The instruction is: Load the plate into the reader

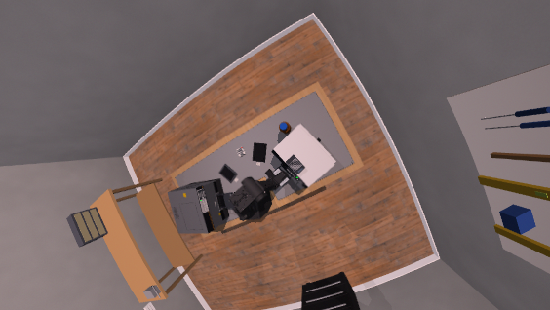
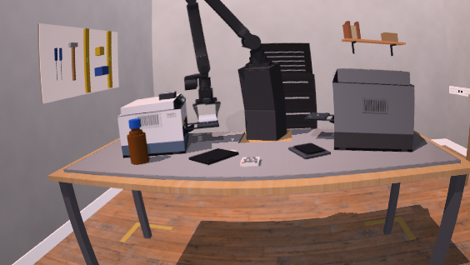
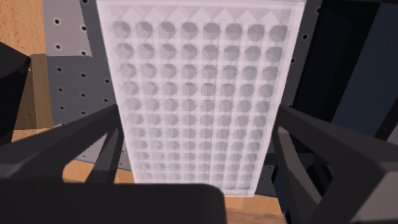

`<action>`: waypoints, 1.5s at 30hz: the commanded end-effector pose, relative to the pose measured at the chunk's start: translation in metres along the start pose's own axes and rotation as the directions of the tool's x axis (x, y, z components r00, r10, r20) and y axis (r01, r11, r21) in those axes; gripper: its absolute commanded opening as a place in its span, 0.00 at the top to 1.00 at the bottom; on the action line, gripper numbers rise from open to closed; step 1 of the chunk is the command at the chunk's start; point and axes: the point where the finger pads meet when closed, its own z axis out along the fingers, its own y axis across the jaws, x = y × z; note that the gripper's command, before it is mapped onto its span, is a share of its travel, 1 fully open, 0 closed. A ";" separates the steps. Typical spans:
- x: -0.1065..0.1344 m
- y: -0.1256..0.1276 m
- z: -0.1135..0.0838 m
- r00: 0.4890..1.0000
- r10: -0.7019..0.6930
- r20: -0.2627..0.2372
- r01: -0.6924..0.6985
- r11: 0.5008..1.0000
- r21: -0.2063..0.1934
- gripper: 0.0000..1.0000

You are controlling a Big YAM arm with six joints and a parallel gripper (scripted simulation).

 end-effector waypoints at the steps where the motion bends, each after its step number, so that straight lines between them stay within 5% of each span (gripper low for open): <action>1: -0.003 0.002 -0.007 1.000 -0.005 0.003 0.005 1.000 -0.002 0.14; 15: 0.004 -0.008 -0.010 1.000 -0.004 0.001 0.004 1.000 0.019 0.14; 23: 0.004 0.005 -0.013 1.000 -0.001 0.001 0.001 1.000 -0.003 0.14; 32: 0.003 -0.011 -0.020 1.000 -0.004 0.001 0.004 1.000 0.027 0.14; 45: -0.002 0.000 -0.017 1.000 -0.019 0.003 0.019 1.000 0.003 0.14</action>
